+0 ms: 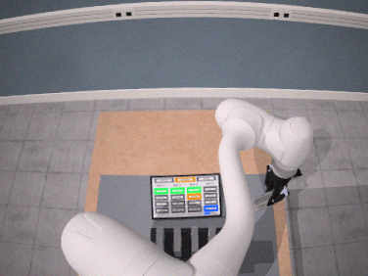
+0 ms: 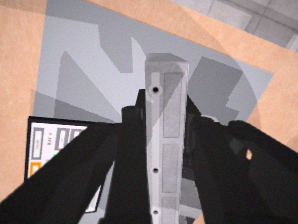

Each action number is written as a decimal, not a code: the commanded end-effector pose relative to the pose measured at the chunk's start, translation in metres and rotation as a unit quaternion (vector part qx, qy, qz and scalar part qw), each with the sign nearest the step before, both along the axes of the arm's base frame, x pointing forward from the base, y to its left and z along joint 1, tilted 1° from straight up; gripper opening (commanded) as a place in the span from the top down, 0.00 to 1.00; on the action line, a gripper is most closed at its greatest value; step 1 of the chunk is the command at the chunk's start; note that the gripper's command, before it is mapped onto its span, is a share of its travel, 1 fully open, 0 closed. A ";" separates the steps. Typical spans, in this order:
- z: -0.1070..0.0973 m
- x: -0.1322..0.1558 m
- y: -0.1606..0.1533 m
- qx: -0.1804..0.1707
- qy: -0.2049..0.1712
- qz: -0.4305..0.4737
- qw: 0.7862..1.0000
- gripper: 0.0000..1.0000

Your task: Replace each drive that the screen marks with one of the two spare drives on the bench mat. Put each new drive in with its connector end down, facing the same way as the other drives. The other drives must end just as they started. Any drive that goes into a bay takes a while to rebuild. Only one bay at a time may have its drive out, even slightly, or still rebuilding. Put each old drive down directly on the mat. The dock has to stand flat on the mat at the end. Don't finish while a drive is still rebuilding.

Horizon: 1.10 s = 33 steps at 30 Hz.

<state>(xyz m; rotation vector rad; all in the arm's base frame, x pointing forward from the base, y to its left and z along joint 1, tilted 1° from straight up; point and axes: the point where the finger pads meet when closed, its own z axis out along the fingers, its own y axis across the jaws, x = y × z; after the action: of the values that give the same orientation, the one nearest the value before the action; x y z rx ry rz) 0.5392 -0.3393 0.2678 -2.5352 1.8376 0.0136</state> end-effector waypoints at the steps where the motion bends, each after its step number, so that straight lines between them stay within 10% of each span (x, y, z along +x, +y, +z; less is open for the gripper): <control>1: 0.006 0.000 0.000 0.000 -0.001 0.000 1.000 0.90; 33: 0.013 0.000 0.000 0.000 0.000 -0.021 1.000 0.90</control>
<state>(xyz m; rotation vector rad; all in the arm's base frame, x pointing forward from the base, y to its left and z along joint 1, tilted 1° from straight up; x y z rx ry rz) 0.5392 -0.3395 0.2802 -2.5217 1.8561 0.0138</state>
